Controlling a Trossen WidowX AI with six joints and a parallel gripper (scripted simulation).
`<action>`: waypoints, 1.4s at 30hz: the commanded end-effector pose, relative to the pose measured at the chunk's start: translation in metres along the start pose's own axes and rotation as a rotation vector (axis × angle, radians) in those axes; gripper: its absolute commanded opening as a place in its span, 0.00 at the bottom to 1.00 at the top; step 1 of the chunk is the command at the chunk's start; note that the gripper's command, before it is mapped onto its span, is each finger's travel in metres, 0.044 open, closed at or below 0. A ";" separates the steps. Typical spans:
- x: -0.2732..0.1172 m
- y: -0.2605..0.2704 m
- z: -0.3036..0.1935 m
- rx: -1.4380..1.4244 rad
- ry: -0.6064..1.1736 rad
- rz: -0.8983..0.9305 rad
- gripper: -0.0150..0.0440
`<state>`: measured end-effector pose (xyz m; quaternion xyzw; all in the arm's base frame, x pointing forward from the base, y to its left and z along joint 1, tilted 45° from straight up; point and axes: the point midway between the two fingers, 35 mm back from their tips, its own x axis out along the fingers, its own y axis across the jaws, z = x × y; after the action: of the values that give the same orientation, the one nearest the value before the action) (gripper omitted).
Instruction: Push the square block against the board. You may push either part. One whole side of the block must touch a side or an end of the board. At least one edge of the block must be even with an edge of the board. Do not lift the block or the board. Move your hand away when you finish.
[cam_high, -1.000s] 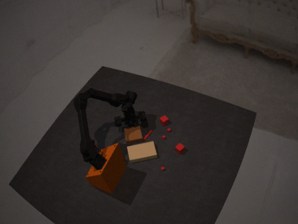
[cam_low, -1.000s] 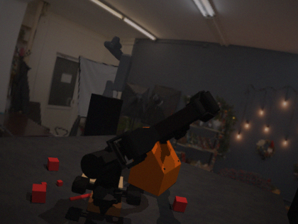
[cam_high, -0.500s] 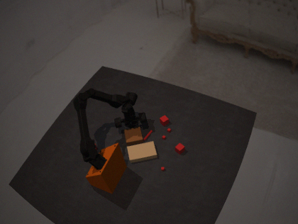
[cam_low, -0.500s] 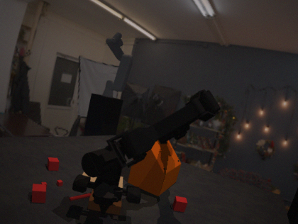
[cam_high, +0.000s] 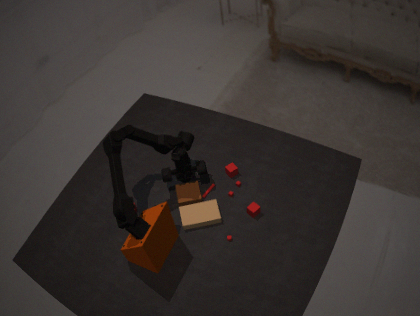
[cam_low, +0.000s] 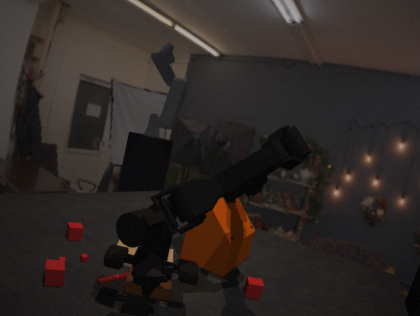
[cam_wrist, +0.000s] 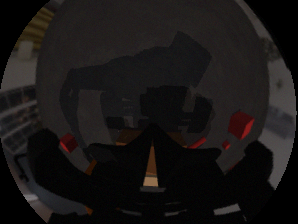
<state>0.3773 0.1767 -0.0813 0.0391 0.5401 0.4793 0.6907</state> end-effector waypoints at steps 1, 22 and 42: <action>0.000 0.001 -0.005 -0.001 0.004 0.002 0.25; 0.000 0.000 0.021 -0.002 0.003 0.002 0.25; -0.055 0.001 0.039 -0.004 0.003 0.000 0.25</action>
<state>0.4034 0.1679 -0.0439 0.0406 0.5502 0.4792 0.6827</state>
